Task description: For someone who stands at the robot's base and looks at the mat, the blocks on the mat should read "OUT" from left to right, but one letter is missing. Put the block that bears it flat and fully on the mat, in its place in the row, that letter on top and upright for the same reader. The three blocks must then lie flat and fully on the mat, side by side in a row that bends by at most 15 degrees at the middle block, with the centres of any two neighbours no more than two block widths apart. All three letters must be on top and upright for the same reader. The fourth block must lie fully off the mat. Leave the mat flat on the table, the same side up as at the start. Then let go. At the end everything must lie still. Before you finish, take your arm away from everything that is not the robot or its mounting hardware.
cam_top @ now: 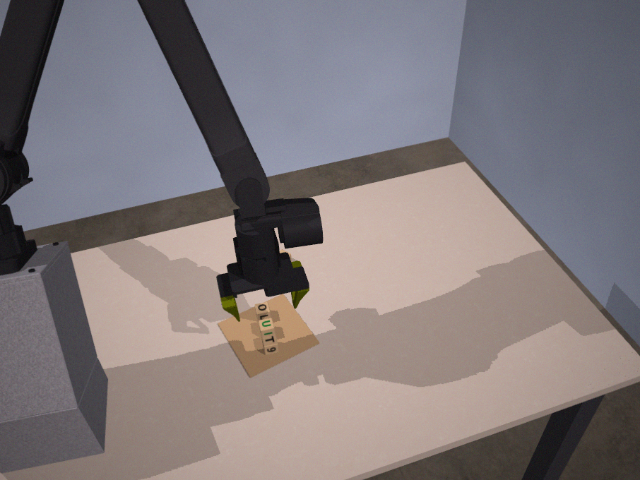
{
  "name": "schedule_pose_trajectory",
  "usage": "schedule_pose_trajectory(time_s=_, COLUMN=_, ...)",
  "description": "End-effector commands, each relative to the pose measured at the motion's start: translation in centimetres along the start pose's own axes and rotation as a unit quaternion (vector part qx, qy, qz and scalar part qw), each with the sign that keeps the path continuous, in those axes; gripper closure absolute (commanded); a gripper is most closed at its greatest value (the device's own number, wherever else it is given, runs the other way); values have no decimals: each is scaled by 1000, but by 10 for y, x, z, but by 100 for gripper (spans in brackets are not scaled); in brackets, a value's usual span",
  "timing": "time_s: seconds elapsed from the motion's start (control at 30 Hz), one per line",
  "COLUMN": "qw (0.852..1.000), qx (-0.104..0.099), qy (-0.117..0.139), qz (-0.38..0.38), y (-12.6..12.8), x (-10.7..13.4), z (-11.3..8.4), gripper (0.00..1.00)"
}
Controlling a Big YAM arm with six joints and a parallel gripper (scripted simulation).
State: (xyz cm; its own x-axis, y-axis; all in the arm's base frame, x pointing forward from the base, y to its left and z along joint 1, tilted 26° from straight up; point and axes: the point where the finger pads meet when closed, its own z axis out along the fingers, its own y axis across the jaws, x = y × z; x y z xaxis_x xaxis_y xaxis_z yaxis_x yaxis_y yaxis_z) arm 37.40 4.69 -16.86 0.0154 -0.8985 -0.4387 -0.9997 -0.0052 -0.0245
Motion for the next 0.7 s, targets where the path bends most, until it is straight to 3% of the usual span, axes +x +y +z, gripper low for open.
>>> schedule_pose_trajectory(time_s=0.0, qw=1000, qx=1, qy=-1, qz=9, y=2, x=8, z=-5, gripper=0)
schedule_pose_trajectory(time_s=0.07, qw=1000, qx=9, qy=0, qz=4, y=-3, x=5, z=-13, gripper=0)
schedule_pose_trajectory(time_s=0.4, qw=1000, qx=9, qy=1, qz=3, y=-2, x=5, z=-41, gripper=0)
schedule_pose_trajectory(time_s=0.67, qw=1000, qx=17, qy=3, qz=-1, y=-11, x=6, z=-89, gripper=0)
